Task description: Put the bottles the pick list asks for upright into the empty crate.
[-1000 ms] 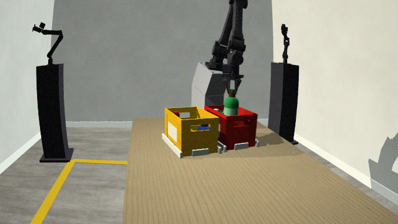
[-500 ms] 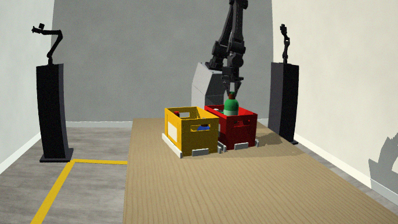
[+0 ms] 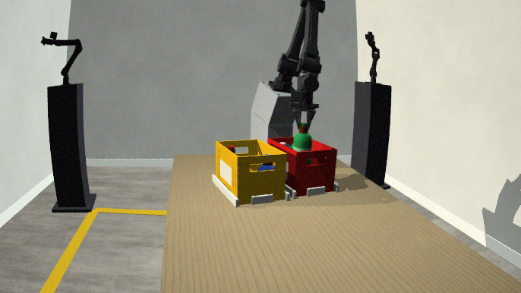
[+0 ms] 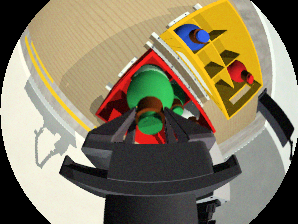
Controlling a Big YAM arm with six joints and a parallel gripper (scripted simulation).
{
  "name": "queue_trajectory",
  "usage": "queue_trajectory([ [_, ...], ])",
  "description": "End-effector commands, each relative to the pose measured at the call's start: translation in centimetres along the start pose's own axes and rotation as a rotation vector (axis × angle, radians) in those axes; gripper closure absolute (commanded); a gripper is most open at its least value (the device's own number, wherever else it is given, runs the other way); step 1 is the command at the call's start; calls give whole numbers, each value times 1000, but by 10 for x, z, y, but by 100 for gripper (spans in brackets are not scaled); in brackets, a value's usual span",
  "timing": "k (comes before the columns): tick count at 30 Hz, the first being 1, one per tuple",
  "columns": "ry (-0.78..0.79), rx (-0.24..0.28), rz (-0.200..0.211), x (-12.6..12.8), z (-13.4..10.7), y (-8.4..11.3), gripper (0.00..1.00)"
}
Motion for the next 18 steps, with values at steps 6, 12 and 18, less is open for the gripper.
queue_trajectory([
  [6, 15, -52, 19, 13, 13, 3, 100],
  [12, 11, -49, 16, 10, 13, -4, 100],
  [18, 7, -23, 8, 8, 9, -18, 100],
])
Point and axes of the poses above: the point where the finger pads meet when closed, its own y axis back along the fingers, its own x axis across the jaws, z = x × y, the point moved 7 cm from there along y, back along the fingers, and after that the axes turned 11 degrees about y, right-handed, at the moved point
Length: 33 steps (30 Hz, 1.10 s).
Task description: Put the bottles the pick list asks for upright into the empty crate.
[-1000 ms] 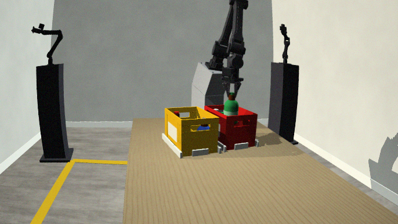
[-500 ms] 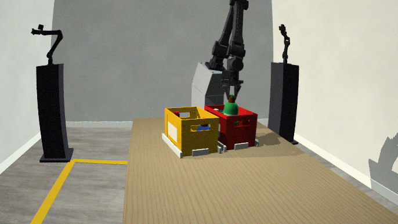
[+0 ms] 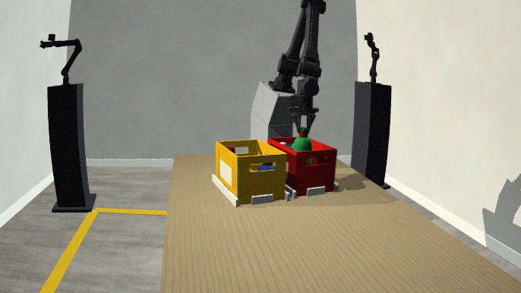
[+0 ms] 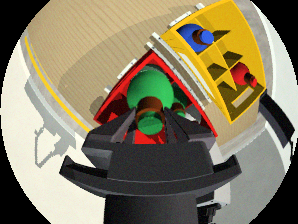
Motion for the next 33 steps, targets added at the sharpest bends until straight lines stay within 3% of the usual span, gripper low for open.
queue_trajectory([
  [1, 7, -18, 7, 7, 7, -4, 100],
  [5, 14, -46, 17, 12, 11, 3, 100],
  [9, 5, -21, 7, 7, 9, -12, 100],
  [15, 17, -53, 20, 13, 14, -3, 100],
  [18, 7, -23, 9, 8, 9, -19, 100],
  [22, 16, -55, 22, 14, 15, -10, 100],
  [25, 7, -31, 10, 9, 14, -24, 100],
  [32, 20, -65, 25, 15, 20, -15, 100],
  [33, 14, -52, 19, 13, 18, -21, 100],
])
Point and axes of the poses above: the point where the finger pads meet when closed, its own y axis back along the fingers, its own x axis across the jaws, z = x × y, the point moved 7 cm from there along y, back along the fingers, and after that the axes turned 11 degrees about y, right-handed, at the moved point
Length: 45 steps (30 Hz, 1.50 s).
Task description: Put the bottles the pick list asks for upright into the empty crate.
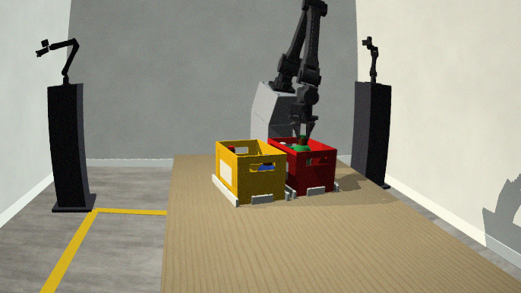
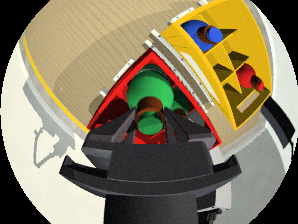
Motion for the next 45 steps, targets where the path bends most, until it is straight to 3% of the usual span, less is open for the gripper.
queue_trajectory([
  [1, 10, -41, 15, 11, 17, 1, 100],
  [4, 12, -39, 15, 12, 17, -3, 100],
  [6, 18, -65, 25, 17, 22, 5, 100],
  [11, 8, -37, 14, 11, 18, -11, 100],
  [16, 20, -72, 28, 18, 25, 0, 100],
  [19, 9, -36, 14, 12, 19, -18, 100],
  [24, 17, -64, 25, 18, 25, -11, 100],
  [26, 10, -35, 14, 13, 20, -25, 100],
  [30, 14, -70, 25, 17, 29, -11, 100],
  [45, 15, -53, 21, 17, 26, -22, 100],
])
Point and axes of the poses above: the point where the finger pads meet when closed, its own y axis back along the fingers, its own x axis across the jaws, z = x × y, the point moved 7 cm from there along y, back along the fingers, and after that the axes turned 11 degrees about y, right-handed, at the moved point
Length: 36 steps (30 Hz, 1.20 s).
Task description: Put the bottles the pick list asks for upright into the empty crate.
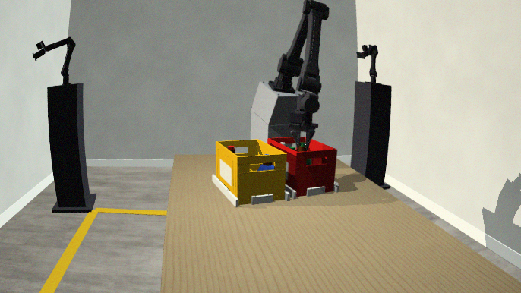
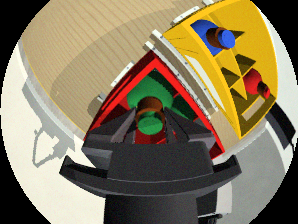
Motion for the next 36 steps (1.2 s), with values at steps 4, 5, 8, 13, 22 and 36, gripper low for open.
queue_trajectory([
  [4, 15, -50, 19, 14, 20, 5, 100],
  [5, 16, -60, 22, 16, 22, 10, 100],
  [8, 17, -58, 22, 15, 21, 7, 100],
  [13, 14, -51, 20, 14, 19, 4, 100],
  [22, 17, -57, 22, 15, 19, 6, 100],
  [36, 15, -55, 21, 14, 19, -3, 100],
])
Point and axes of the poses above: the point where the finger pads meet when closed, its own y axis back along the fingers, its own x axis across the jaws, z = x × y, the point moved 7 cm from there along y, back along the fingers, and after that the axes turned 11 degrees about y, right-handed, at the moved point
